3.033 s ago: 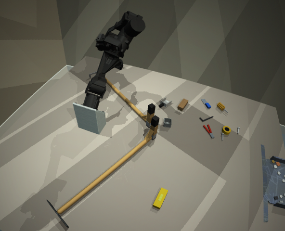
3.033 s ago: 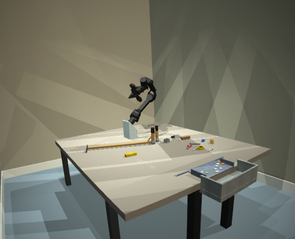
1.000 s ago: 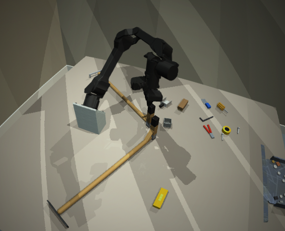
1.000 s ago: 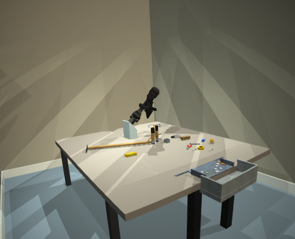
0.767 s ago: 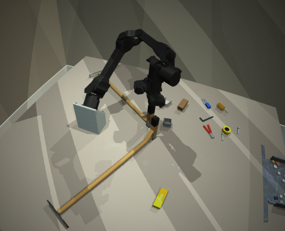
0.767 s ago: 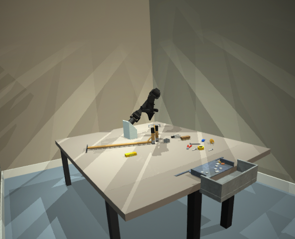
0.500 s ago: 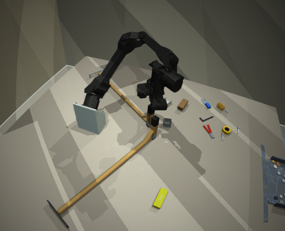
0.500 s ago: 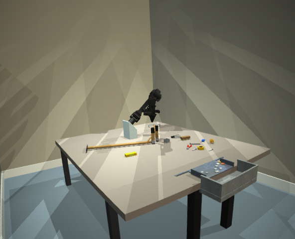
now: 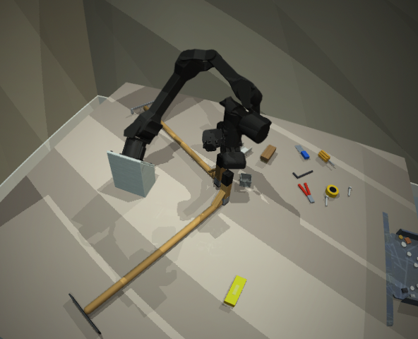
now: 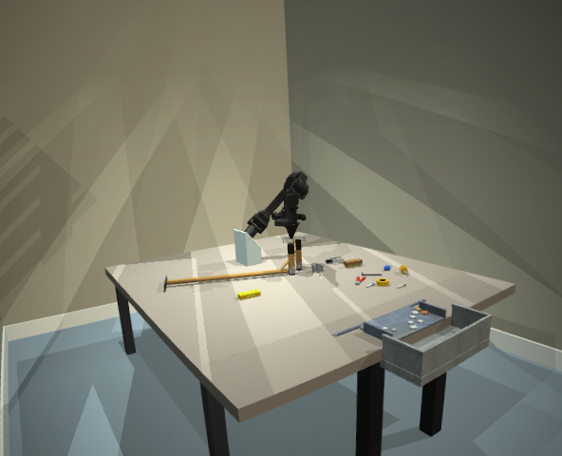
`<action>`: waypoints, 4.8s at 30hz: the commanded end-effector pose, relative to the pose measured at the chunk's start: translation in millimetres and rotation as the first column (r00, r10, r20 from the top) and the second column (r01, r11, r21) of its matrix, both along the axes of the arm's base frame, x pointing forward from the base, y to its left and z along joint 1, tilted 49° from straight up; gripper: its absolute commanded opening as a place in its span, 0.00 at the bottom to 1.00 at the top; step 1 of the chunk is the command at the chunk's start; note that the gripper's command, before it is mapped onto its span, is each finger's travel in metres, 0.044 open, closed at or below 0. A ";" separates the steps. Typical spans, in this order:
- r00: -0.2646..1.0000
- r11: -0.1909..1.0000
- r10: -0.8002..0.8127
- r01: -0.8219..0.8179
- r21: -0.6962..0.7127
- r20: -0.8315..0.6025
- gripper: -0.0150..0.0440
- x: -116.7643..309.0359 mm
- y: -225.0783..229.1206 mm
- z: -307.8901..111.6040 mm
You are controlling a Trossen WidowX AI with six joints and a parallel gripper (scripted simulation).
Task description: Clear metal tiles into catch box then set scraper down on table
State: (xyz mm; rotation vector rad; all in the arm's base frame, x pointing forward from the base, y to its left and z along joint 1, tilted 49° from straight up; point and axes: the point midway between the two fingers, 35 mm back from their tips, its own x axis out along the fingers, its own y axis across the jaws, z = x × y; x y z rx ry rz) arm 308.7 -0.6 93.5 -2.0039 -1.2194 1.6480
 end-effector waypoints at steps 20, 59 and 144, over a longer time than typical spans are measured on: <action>1.000 1.000 -0.006 0.006 0.007 -0.001 0.25 0.9 44.6 -38.8; 0.977 0.995 -0.047 0.064 -0.073 0.208 0.25 23.4 9.9 -32.3; -0.196 0.400 0.772 -0.590 -0.701 0.605 0.25 -30.8 -91.6 -107.5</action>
